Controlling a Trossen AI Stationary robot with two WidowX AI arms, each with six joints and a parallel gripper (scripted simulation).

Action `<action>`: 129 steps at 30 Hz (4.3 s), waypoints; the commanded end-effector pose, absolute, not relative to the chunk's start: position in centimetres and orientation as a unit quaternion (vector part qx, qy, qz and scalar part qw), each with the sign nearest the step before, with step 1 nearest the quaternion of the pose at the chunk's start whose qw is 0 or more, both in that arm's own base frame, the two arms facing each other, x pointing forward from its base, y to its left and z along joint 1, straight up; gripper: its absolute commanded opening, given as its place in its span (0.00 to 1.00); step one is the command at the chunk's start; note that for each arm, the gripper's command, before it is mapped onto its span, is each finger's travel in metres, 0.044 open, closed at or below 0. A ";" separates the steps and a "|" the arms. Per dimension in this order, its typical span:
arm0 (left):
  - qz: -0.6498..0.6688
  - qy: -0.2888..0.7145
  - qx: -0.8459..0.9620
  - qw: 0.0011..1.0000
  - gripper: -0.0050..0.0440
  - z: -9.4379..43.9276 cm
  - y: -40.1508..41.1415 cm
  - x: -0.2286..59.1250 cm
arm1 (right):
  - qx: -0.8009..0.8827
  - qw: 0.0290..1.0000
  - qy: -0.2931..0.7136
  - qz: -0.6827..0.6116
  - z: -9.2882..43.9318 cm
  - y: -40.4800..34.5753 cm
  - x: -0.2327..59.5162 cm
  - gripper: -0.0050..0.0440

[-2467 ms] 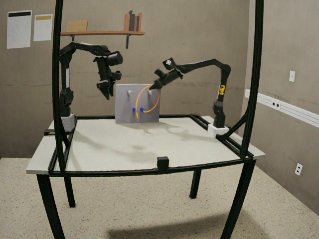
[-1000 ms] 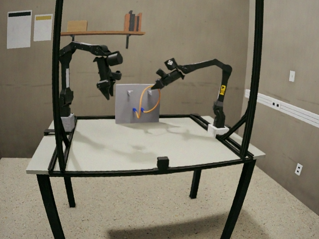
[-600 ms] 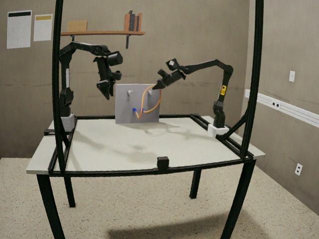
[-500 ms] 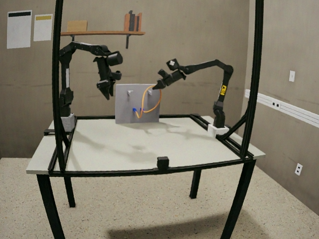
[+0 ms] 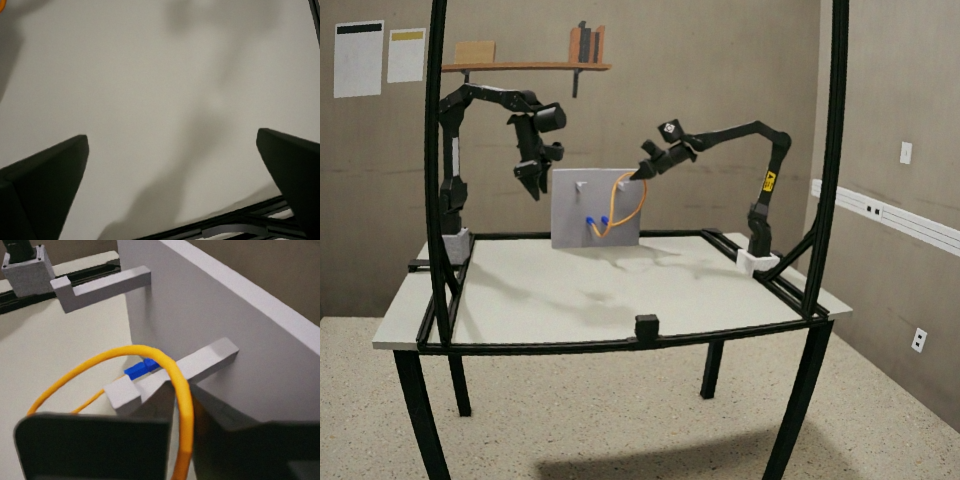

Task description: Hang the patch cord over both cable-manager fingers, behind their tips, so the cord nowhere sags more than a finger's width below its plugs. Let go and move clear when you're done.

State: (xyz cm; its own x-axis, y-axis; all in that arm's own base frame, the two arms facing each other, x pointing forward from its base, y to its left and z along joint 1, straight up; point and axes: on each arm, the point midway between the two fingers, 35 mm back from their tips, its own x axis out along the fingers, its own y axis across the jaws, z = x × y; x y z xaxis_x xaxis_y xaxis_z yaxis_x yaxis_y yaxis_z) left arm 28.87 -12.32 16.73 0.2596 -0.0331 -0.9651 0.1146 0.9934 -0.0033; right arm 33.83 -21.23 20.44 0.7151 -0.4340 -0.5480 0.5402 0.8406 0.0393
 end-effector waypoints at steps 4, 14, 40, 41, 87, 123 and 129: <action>-0.048 0.598 0.031 0.799 1.00 17.4 -12.3 28.8 | 0.088 0.924 0.267 -0.258 20.6 -21.2 33.6 0.15; -0.048 0.598 0.031 0.799 1.00 17.4 -12.3 28.8 | 0.079 0.924 0.281 -0.246 19.5 -21.1 33.4 0.15; -0.048 0.598 0.031 0.799 1.00 17.4 -12.3 28.8 | 0.072 0.925 0.283 -0.242 19.5 -21.1 33.4 0.15; -0.048 0.598 0.031 0.799 1.00 17.4 -12.3 28.8 | 0.072 0.925 0.283 -0.241 19.5 -21.1 33.4 0.15; -0.048 0.598 0.031 0.799 1.00 17.4 -12.3 28.8 | 0.072 0.925 0.284 -0.241 16.3 -21.6 33.1 0.15; -0.049 0.129 -0.075 0.988 1.00 33.1 -15.5 43.3 | 0.072 0.926 0.279 -0.242 16.7 -21.6 33.2 0.15; -0.035 0.026 -0.107 0.993 1.00 37.4 -15.1 44.3 | 0.072 0.926 0.279 -0.242 16.7 -21.6 33.2 0.15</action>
State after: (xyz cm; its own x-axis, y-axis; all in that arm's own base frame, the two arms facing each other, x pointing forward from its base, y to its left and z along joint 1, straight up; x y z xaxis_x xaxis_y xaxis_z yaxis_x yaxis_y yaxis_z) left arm 44.00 -15.30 33.85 0.9791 -0.0939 -0.1802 0.0609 0.9817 -0.1803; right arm 33.11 -21.50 15.75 0.7145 -0.4001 -0.5740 0.4893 0.8721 0.0011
